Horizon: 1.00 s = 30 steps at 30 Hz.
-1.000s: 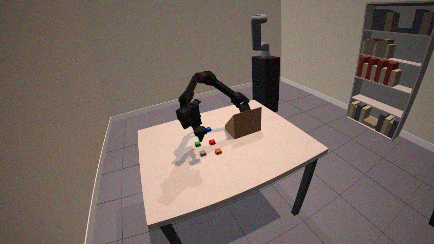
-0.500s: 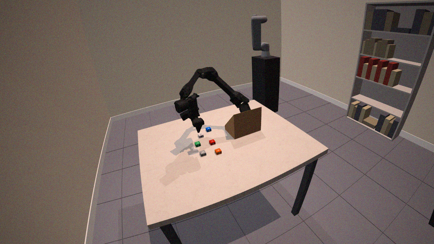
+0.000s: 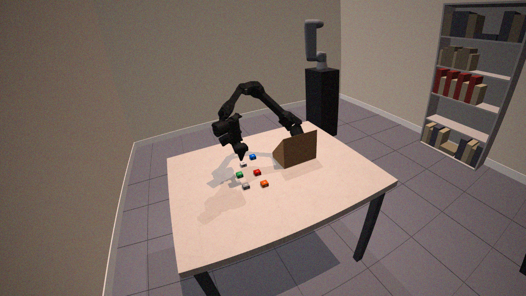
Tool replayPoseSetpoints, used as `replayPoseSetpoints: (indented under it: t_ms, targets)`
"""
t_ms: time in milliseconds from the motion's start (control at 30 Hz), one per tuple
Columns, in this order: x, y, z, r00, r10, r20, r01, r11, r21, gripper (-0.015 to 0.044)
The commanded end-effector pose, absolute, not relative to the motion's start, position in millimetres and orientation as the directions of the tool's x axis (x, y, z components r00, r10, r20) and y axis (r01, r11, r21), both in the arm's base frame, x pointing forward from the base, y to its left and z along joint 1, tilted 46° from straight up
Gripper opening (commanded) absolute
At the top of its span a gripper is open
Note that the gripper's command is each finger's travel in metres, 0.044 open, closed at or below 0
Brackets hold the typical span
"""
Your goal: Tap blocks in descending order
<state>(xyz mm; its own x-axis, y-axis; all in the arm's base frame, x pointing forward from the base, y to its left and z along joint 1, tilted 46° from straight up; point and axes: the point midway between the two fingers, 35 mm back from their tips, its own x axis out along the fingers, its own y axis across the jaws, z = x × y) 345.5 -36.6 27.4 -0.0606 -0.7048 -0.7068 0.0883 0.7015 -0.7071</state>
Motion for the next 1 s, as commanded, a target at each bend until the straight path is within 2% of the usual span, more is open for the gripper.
replayPoseSetpoints:
  t_ms: [0,400,567,800,967]
  targets:
    - [336.6,-47.5,41.8,-0.047,-0.704,-0.709,0.064,0.706,-0.705,0.0400]
    - [231.2,-113.8,117.6,-0.062,-0.709,-0.702,0.094,0.696,-0.712,0.0400]
    - [224.5,-116.3,119.8,-0.063,-0.710,-0.701,0.097,0.695,-0.713,0.0400]
    - [221.0,-168.0,68.8,-0.063,-0.711,-0.701,0.097,0.694,-0.713,0.0216]
    - [218.9,-174.2,63.7,-0.063,-0.713,-0.698,0.097,0.692,-0.715,0.0085]
